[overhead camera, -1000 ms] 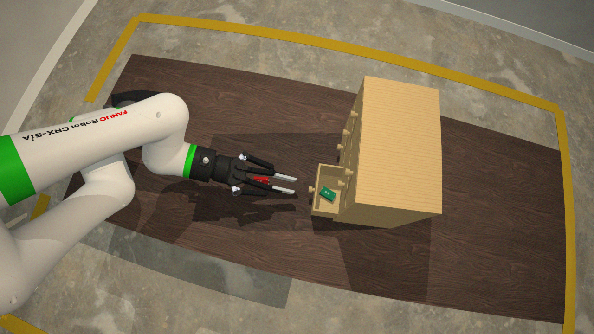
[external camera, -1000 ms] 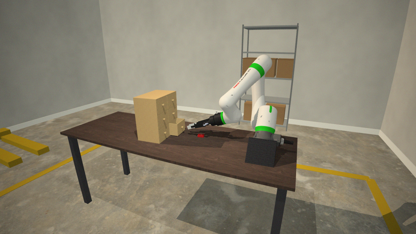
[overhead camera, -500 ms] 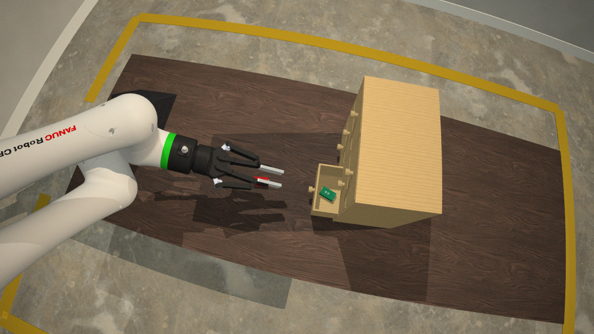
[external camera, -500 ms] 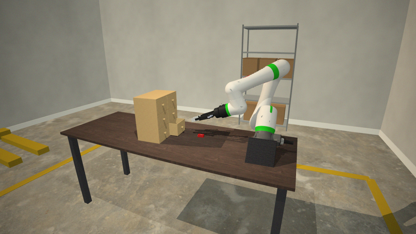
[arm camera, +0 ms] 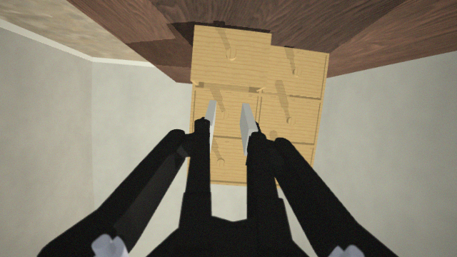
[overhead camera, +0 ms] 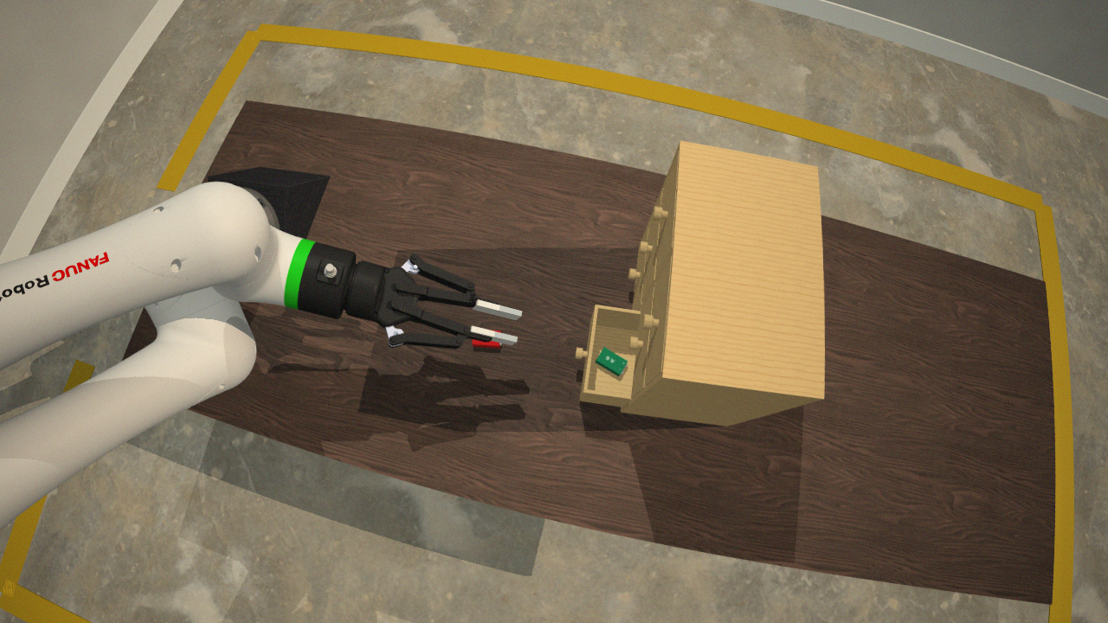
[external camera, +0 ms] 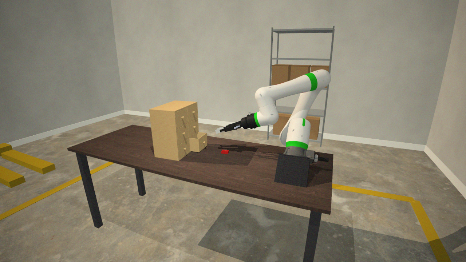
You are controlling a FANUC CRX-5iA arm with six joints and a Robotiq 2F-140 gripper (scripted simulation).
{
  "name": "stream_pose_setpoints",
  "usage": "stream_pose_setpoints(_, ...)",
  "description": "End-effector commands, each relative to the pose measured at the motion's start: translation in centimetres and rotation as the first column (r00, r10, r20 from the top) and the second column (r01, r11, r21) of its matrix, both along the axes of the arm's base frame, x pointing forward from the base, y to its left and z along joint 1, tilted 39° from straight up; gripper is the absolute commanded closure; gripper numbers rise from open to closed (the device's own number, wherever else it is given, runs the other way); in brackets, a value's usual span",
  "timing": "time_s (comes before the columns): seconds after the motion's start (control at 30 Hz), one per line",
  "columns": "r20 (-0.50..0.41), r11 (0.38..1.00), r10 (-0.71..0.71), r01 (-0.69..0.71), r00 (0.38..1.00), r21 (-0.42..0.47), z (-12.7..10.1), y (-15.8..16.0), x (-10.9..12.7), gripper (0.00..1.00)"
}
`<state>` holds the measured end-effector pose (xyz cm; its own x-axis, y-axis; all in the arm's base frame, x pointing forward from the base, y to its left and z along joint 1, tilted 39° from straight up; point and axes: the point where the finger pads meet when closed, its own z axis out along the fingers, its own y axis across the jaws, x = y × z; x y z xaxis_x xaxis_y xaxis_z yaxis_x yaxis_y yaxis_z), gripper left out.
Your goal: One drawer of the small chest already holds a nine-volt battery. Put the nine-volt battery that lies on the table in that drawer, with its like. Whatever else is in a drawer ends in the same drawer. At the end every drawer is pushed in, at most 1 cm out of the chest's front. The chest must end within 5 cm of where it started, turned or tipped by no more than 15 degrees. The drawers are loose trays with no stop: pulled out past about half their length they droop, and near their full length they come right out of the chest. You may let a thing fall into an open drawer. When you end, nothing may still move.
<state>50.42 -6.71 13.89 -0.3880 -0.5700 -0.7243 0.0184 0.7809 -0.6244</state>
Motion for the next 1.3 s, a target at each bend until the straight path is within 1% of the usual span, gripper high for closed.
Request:
stream_pose_setpoints(0.0, -0.005, 1.000, -0.005, 0.005, 1.000, 0.000, 0.1, 0.0, -0.1, 0.80)
stream_pose_setpoints(0.33, -0.036, 1.000, -0.028, 0.028, 0.999, 0.001, 0.4, 0.3, -0.4, 0.80)
stream_pose_setpoints(0.73, -0.115, 0.996, -0.091, 0.092, 0.989, -0.002, 1.0, 0.9, -1.2, 0.80)
stream_pose_setpoints(0.87, -0.166, 0.991, -0.133, 0.134, 0.977, -0.007, 1.5, 1.2, -1.7, 0.80)
stream_pose_setpoints(0.97, -0.226, 0.984, -0.179, 0.180, 0.958, -0.015, 2.0, 1.7, -2.3, 0.80)
stream_pose_setpoints(1.13, -0.364, 0.956, -0.287, 0.291, 0.886, -0.047, 3.2, 2.7, -3.8, 0.80)
stream_pose_setpoints(1.2, -0.364, 0.956, -0.287, 0.291, 0.886, -0.047, 3.2, 2.7, -3.8, 0.80)
stream_pose_setpoints(1.27, -0.415, 0.941, -0.328, 0.332, 0.849, -0.064, 3.7, 3.1, -4.4, 0.80)
